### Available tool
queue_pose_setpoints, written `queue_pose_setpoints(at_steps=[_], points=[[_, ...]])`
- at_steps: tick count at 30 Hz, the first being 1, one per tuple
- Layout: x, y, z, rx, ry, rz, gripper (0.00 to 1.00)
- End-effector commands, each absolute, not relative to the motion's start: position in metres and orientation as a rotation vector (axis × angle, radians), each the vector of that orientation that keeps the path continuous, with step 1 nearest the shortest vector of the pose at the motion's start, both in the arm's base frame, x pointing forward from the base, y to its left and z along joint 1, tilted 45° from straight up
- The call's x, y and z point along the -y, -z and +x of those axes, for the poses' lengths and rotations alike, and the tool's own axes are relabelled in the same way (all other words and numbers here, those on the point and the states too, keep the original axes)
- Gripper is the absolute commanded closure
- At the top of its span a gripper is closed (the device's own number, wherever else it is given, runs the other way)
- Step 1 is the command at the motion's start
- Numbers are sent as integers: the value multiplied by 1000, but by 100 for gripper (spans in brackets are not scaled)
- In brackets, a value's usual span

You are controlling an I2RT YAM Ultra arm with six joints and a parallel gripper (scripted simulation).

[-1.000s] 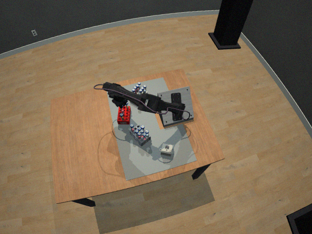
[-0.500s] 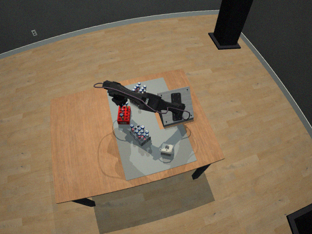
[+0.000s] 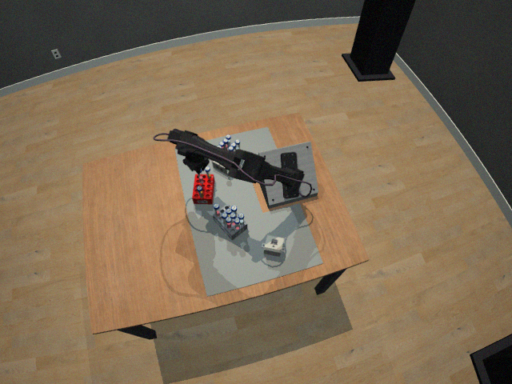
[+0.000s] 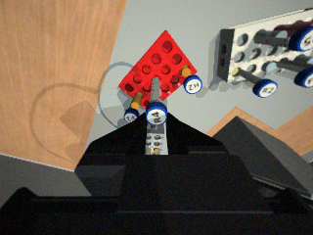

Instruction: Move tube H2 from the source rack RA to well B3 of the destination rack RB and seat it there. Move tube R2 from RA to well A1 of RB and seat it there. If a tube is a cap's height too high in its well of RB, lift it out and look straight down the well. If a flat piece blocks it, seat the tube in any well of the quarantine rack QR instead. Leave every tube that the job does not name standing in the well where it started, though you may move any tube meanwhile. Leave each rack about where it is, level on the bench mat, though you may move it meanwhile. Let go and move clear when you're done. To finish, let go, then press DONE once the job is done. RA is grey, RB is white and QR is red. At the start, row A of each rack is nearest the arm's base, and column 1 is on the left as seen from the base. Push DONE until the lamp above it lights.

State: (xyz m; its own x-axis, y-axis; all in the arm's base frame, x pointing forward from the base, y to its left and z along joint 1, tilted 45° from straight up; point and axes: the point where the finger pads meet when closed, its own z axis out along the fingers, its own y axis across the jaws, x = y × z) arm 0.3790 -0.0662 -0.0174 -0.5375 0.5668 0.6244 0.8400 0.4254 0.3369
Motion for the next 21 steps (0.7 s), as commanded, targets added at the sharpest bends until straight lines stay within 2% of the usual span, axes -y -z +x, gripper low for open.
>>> queue_pose_setpoints(at_steps=[1,21], points=[[81,7,380,2285,881,-1214,100],[82,-1,365,2284,880,-1213,100]])
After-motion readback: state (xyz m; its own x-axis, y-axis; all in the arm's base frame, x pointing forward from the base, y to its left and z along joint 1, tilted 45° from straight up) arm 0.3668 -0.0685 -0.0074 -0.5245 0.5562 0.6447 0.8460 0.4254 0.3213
